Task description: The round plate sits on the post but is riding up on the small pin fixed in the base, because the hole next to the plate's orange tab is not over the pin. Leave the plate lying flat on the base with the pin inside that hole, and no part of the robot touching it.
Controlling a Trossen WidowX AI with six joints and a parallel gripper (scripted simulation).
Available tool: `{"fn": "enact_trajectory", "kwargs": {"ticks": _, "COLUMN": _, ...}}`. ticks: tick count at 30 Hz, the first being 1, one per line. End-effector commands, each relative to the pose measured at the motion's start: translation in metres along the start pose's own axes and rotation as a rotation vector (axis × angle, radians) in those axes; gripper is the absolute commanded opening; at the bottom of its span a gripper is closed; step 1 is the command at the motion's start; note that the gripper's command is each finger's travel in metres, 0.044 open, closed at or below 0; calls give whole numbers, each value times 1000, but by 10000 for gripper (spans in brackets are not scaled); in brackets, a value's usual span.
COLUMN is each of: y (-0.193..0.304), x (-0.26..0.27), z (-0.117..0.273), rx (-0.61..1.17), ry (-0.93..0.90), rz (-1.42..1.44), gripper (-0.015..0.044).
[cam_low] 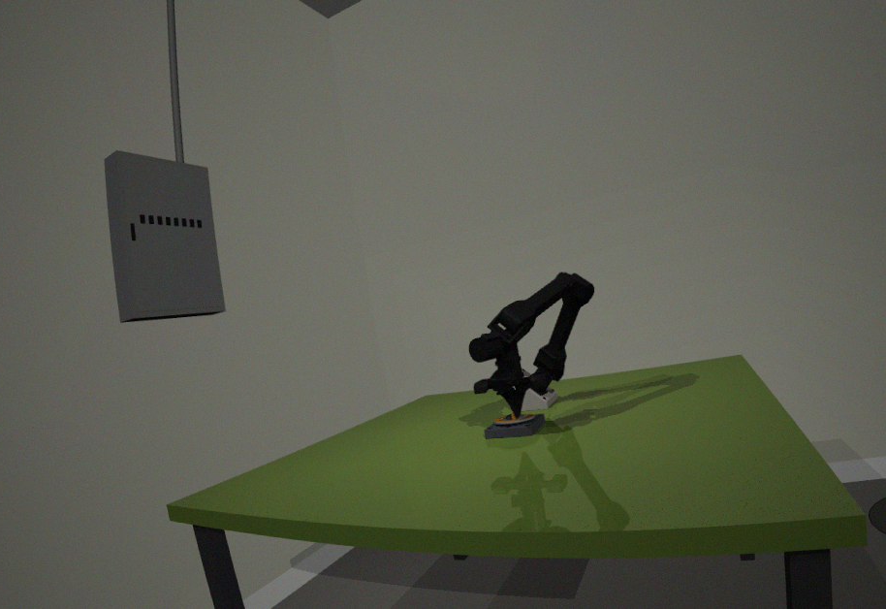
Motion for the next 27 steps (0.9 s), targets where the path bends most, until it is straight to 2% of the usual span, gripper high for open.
{"fn": "enact_trajectory", "kwargs": {"ticks": 1, "y": -3, "x": -6, "z": -1, "rx": 4, "ry": 3, "rz": -3, "gripper": 0}}
{"fn": "enact_trajectory", "kwargs": {"ticks": 19, "y": -8, "x": -16, "z": -2, "rx": 4, "ry": 3, "rz": -3, "gripper": 0}}
{"fn": "enact_trajectory", "kwargs": {"ticks": 27, "y": -8, "x": -14, "z": 36, "rx": 4, "ry": 5, "rz": -3, "gripper": 0}}
Point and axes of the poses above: the point midway between the two fingers, 35 mm back from their tips, its own z axis back along the fingers, its own x axis across the jaws, y = z × x, the point moved 6 cm from there along z, back along the fingers, and after that the axes turned 8 degrees about -z, right-handed, at the moved point
